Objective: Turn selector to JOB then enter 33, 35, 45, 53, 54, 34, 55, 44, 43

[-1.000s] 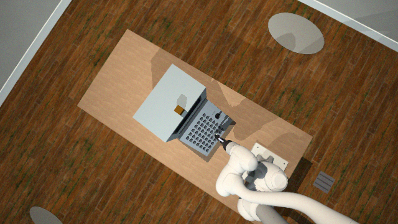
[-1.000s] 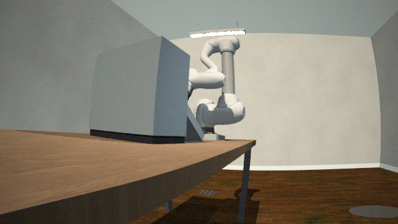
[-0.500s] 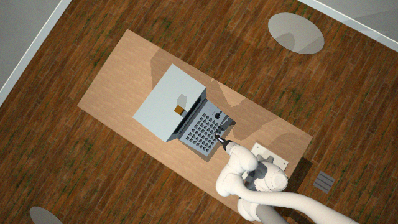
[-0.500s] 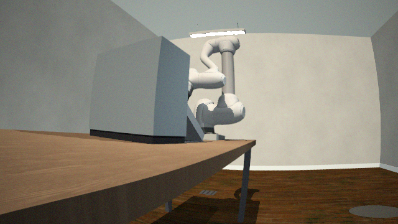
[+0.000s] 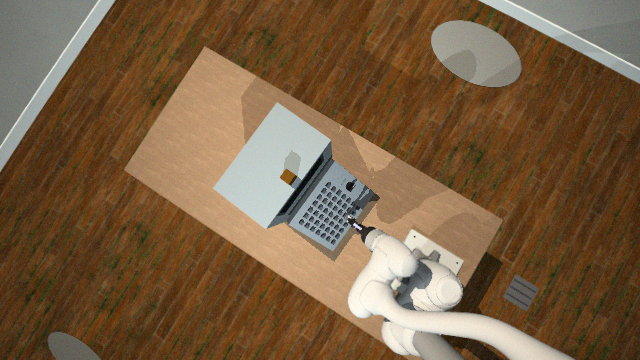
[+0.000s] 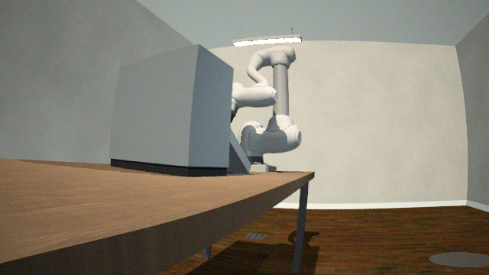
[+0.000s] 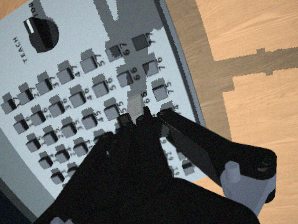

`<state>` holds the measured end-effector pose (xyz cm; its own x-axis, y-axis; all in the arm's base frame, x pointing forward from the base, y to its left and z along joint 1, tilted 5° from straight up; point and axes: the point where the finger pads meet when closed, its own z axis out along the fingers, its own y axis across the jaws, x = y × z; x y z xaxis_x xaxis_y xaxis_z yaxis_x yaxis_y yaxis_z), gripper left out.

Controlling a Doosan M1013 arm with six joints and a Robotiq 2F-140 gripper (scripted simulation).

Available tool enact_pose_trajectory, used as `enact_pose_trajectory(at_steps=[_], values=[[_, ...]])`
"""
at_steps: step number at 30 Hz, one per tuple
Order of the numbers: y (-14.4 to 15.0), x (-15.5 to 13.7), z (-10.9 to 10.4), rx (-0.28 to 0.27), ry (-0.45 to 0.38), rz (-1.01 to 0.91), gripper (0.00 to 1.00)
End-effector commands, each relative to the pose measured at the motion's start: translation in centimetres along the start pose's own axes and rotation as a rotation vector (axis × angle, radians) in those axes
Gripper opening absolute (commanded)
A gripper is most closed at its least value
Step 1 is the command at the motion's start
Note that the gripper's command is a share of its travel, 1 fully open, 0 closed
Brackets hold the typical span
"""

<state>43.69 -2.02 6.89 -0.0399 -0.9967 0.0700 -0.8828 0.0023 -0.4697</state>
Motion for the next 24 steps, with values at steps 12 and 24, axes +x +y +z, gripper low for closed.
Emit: enact_pose_trajectory(at_steps=[12, 24], values=[[-0.3, 0.0, -2.1, 0.012, 0.0, 0.001, 0.0], [-0.4, -0.1, -2.3, 0.012, 0.0, 0.001, 0.0]])
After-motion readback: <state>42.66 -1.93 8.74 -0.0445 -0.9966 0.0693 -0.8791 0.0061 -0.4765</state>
